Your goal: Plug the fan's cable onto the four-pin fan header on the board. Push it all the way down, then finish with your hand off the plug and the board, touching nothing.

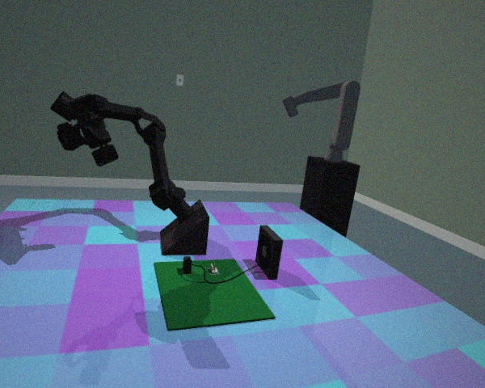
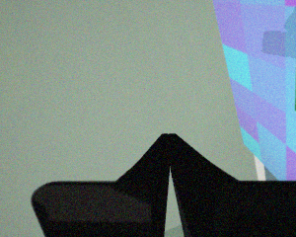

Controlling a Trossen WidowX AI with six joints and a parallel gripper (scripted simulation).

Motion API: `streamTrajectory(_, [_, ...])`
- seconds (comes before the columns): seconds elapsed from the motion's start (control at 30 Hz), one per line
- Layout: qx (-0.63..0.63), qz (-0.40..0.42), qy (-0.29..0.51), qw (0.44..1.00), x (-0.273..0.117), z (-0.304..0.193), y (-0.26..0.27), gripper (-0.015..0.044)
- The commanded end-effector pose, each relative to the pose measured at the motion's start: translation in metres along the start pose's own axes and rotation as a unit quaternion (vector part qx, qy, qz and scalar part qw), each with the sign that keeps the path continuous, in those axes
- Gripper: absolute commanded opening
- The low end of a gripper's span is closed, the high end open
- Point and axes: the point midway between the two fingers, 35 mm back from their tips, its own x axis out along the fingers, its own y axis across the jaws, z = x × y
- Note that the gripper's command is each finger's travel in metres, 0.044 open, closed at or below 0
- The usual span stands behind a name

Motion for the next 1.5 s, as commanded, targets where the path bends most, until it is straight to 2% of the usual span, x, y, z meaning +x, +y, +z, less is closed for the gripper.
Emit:
streamTrajectory(0.0, [0.000, 0.000, 0.000, 1.000, 0.000, 0.000, 0.000, 0.0026])
streamTrajectory(0.1, [0.004, -0.021, 0.010, 1.000, 0.009, 0.001, -0.007, 0.0105])
streamTrajectory(0.27, [-0.013, -0.188, 0.091, 0.978, 0.073, -0.010, -0.062, 0.0236])
streamTrajectory(0.4, [-0.082, -0.325, 0.158, 0.929, 0.111, -0.038, -0.107, 0.0341])
streamTrajectory(0.53, [-0.190, -0.439, 0.214, 0.852, 0.133, -0.071, -0.146, 0.0440])
streamTrajectory(0.73, [-0.401, -0.556, 0.266, 0.678, 0.145, -0.115, -0.191, 0.0440])
streamTrajectory(0.83, [-0.517, -0.585, 0.273, 0.562, 0.147, -0.131, -0.204, 0.0440])
streamTrajectory(0.9, [-0.564, -0.590, 0.273, 0.510, 0.148, -0.138, -0.208, 0.0440])
streamTrajectory(1.17, [-0.570, -0.589, 0.273, 0.503, 0.151, -0.136, -0.215, 0.0440])
streamTrajectory(1.47, [-0.570, -0.590, 0.271, 0.503, 0.164, -0.099, -0.297, 0.0440])
